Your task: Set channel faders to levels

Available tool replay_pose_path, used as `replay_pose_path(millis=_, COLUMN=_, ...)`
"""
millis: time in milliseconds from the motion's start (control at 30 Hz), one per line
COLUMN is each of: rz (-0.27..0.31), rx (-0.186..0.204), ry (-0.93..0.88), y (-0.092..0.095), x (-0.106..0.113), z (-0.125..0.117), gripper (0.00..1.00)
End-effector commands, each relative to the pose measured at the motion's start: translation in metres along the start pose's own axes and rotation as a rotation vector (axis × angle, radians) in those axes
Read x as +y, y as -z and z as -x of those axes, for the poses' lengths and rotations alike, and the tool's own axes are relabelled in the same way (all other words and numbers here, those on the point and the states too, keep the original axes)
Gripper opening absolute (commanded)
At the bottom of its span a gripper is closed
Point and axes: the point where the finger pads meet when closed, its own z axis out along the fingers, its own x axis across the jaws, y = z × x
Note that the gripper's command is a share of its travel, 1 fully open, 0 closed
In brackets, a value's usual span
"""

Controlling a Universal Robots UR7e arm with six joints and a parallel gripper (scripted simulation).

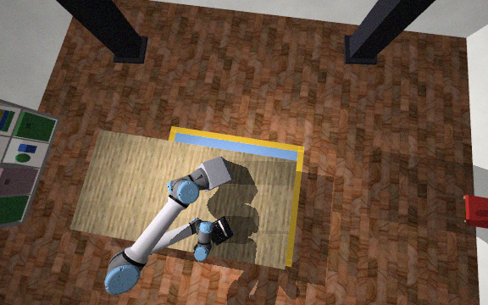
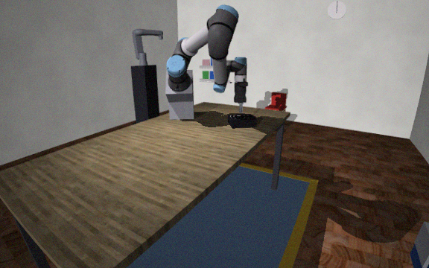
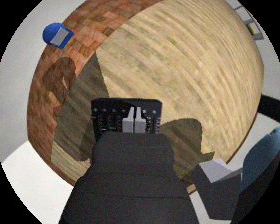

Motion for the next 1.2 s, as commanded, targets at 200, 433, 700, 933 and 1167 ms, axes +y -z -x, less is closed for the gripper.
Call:
replay_pose_path(millis=200, rz=-0.001, rx=-0.002, ry=-0.003, y=0.0000, x=-0.0015, z=0.0013, gripper=0.00)
replay_pose_path(millis=433, rz=-0.001, rx=-0.002, ry=-0.003, y=0.0000, x=-0.0015, z=0.0013, gripper=0.00)
replay_pose_path(millis=700, rz=0.000, rx=-0.002, ry=-0.003, y=-0.0009, x=-0.0015, z=0.0014, gripper=0.00)
replay_pose_path(millis=933, rz=0.001, rx=-0.002, ry=-0.003, y=-0.0028, x=-0.0014, z=0.0016, gripper=0.00)
replay_pose_path(millis=1167, rz=0.001, rx=-0.001, ry=-0.003, y=-0.0067, x=-0.0012, z=0.0020, gripper=0.00)
